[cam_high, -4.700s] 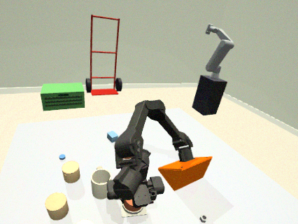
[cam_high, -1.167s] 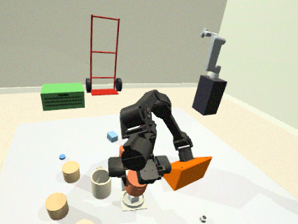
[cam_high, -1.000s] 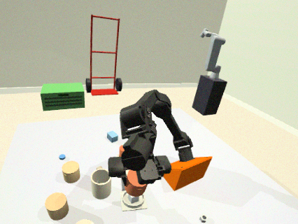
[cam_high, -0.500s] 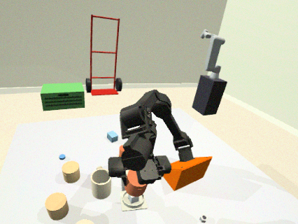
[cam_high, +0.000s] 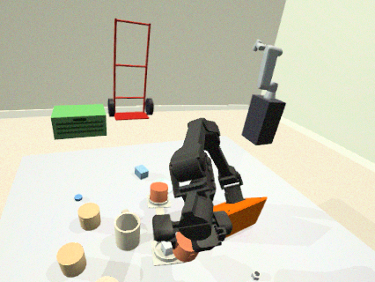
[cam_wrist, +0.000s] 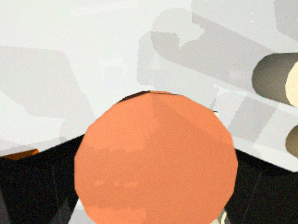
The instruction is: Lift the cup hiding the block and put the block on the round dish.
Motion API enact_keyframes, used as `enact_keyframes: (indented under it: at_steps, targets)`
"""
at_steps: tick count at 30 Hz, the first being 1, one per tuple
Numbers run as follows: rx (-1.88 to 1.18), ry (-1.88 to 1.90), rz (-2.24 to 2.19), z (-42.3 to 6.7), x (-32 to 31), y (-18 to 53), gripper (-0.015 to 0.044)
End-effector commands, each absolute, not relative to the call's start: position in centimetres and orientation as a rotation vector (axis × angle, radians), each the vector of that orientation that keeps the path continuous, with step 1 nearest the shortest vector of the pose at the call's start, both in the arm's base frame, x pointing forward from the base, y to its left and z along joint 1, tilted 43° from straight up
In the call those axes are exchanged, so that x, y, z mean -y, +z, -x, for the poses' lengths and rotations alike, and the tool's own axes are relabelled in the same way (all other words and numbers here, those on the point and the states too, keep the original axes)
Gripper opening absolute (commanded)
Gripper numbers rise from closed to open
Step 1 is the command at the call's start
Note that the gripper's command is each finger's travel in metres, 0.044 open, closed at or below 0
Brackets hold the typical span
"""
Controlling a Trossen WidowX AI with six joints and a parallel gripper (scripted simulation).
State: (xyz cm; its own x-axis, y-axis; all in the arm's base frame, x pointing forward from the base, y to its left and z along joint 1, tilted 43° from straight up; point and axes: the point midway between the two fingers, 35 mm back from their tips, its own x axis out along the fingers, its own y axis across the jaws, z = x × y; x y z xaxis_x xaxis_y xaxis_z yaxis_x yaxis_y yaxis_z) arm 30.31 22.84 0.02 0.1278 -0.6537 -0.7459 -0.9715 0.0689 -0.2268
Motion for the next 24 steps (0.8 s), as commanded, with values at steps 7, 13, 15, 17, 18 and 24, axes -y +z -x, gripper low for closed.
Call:
enact_keyframes:
  at_steps: [7, 13, 15, 17, 18, 24]
  targets:
    - [-1.622, 0.535, 1.641, -24.2, -24.2, -7.4, 0.0000]
    - [-1.638, 0.525, 1.630, -21.0, -23.8, -10.9, 0.0000]
    - [-1.638, 0.525, 1.630, -20.9, -23.8, -11.0, 0.0000]
    - [-1.638, 0.525, 1.630, -20.9, -23.8, -11.0, 0.0000]
    - [-1.638, 0.525, 1.630, -20.9, -23.7, -11.0, 0.0000]
    - [-1.638, 0.524, 1.630, -21.1, -22.4, -12.6, 0.0000]
